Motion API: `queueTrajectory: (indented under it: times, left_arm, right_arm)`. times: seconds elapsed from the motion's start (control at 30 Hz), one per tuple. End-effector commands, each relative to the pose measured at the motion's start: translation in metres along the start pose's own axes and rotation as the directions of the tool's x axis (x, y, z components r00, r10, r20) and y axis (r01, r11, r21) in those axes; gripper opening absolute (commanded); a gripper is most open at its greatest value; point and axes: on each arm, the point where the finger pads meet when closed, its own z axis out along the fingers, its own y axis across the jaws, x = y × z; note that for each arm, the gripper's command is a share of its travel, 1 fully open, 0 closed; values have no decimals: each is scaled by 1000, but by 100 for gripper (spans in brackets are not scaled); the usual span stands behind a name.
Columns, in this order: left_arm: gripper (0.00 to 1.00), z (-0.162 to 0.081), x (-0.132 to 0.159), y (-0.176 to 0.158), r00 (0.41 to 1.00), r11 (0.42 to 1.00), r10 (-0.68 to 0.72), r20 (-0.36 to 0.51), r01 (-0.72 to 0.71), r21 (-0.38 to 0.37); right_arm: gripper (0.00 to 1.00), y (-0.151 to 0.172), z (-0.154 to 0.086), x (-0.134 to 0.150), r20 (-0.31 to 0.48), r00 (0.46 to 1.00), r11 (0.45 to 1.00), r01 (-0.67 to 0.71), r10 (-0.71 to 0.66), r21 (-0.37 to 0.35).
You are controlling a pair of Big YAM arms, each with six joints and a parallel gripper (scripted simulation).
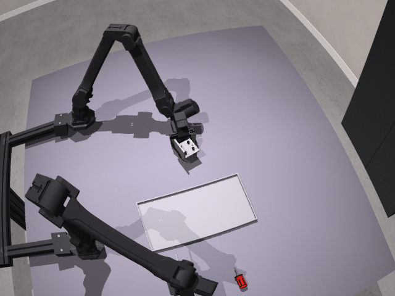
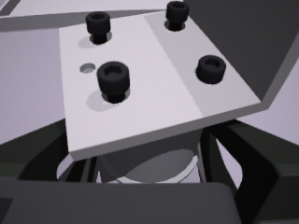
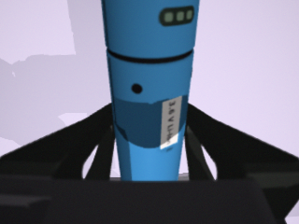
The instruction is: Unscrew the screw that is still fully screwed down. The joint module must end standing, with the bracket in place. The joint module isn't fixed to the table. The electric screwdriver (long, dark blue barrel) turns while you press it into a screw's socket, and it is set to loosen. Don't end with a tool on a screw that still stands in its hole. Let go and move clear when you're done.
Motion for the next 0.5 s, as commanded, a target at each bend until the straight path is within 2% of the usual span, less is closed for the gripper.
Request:
queueTrajectory:
  times: [0.0,0.13,0.47]
  left_arm:
    - [59,1,3,13,1000,1000,17,4,-17,-18]
    - [59,1,3,13,1000,1000,17,4,-17,-18]
    - [59,1,3,13,1000,1000,17,4,-17,-18]
  right_arm:
    - [42,23,-37,-11,44,999,998,3,0,-67]
    - [42,23,-37,-11,44,999,998,2,1,-67]
    - [42,22,-55,-10,45,999,998,2,1,-68]
